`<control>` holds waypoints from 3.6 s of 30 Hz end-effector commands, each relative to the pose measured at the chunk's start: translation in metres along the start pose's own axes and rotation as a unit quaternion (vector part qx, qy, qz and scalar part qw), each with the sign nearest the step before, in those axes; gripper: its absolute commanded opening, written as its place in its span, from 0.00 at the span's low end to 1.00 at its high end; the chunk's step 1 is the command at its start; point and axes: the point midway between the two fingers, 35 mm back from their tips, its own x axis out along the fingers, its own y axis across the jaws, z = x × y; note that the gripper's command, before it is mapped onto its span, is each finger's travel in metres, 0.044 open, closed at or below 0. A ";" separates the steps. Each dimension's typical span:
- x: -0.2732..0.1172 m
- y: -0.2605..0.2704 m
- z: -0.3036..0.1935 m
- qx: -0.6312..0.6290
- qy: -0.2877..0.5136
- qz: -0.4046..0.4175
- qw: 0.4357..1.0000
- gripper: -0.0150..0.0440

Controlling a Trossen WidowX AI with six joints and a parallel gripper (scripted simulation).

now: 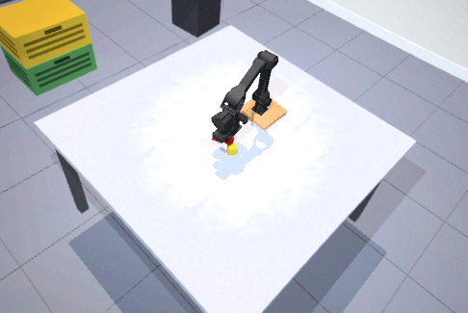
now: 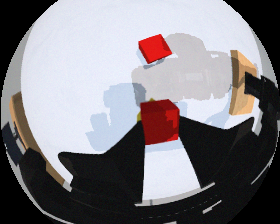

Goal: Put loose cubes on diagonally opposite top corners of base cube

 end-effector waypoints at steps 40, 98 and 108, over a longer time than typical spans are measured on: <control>0.001 -0.002 0.000 0.001 0.000 -0.003 1.000 0.60; 0.024 -0.013 0.084 -0.162 -0.006 -0.004 0.987 0.70; 0.041 -0.013 0.085 -0.162 -0.006 -0.004 0.987 0.70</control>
